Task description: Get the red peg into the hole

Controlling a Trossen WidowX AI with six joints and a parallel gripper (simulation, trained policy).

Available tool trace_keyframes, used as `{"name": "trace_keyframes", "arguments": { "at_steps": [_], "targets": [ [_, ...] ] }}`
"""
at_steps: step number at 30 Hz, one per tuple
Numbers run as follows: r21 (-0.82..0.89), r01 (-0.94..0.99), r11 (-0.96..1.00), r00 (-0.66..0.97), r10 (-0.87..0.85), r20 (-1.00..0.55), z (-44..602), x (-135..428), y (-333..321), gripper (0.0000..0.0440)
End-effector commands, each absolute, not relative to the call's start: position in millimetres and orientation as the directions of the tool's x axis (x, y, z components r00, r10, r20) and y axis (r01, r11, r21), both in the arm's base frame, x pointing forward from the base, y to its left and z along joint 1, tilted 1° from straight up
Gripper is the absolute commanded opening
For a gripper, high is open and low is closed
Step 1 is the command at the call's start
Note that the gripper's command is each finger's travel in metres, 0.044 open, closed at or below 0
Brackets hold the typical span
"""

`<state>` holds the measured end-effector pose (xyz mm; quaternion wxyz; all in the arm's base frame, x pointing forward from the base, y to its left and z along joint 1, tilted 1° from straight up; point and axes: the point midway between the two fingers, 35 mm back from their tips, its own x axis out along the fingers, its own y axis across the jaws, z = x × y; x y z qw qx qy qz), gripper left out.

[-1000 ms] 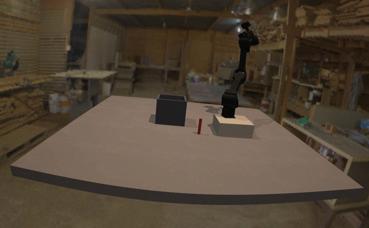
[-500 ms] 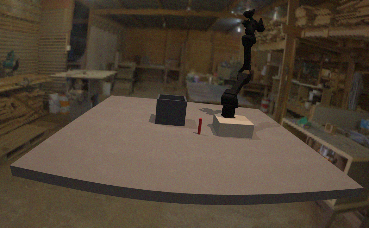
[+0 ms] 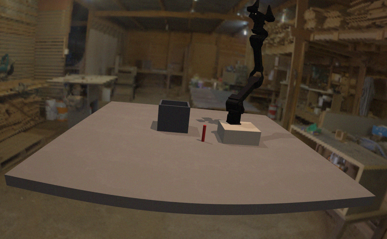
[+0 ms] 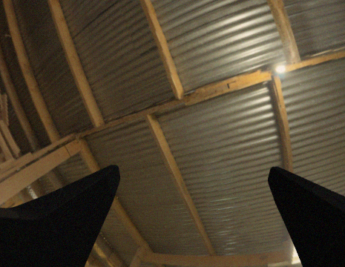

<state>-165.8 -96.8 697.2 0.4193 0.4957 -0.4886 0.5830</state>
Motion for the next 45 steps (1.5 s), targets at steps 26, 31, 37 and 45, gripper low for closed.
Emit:
{"name": "trace_keyframes", "arguments": {
  "at_steps": [26, 31, 37, 45],
  "targets": [
    [0.466, -0.85, 0.245, 0.518, 0.235, 0.822, 663, 32, 24, 0.044],
    [0.553, -0.772, 0.312, 0.627, 0.237, 0.742, 646, 66, 30, 0.044],
    [0.649, -0.662, 0.375, 0.745, 0.229, 0.627, 620, 107, 34, 0.044],
    [0.766, -0.487, 0.419, 0.873, 0.215, 0.438, 576, 160, 34, 0.044]
  ]
}}
